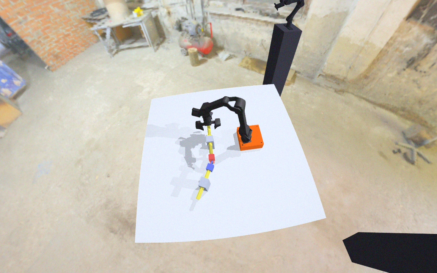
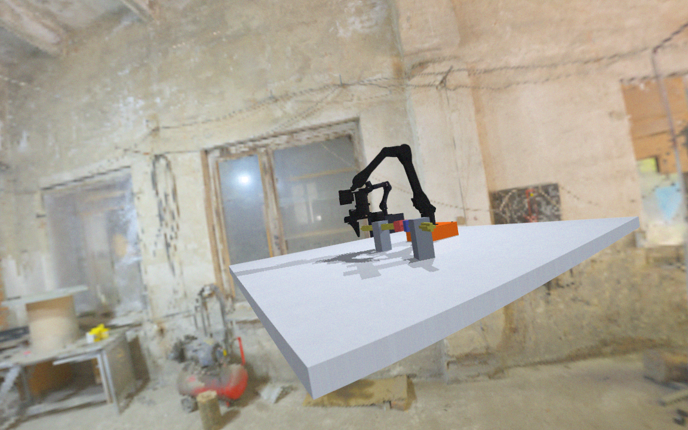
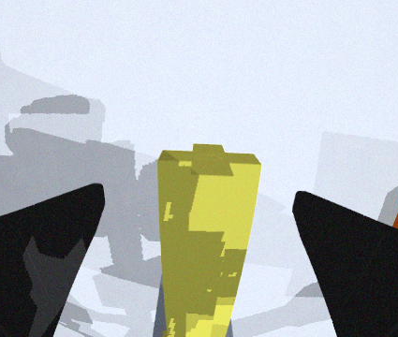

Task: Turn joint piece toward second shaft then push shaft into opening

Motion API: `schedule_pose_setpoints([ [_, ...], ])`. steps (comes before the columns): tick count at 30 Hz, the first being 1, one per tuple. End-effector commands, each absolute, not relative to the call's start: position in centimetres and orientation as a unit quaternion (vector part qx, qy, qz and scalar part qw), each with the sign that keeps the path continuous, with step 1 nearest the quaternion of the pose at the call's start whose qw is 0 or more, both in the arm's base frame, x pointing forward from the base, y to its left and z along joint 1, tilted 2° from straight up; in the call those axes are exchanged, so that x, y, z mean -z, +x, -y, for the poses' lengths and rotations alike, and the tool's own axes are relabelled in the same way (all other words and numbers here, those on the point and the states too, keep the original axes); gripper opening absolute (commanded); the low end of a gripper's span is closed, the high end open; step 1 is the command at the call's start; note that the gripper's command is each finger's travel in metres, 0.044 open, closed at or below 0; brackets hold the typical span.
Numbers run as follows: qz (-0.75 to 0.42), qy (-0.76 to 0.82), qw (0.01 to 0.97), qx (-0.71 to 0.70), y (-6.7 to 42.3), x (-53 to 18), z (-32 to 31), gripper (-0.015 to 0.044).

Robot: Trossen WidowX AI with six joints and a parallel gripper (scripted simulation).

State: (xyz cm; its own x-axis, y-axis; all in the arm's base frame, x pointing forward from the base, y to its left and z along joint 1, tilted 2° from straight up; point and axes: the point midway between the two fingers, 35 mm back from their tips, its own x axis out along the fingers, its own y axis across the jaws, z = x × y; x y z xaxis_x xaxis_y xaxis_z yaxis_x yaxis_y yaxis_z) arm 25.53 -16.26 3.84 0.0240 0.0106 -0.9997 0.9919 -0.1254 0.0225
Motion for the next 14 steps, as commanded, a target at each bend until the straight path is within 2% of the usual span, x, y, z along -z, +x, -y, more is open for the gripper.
schedule_pose_setpoints([
  [1,-0.466,0.539,0.471,0.521,25.5,-3.8,16.2,0.044],
  [14,-0.466,0.541,0.47,0.519,25.5,-6.8,16.2,0.044],
])
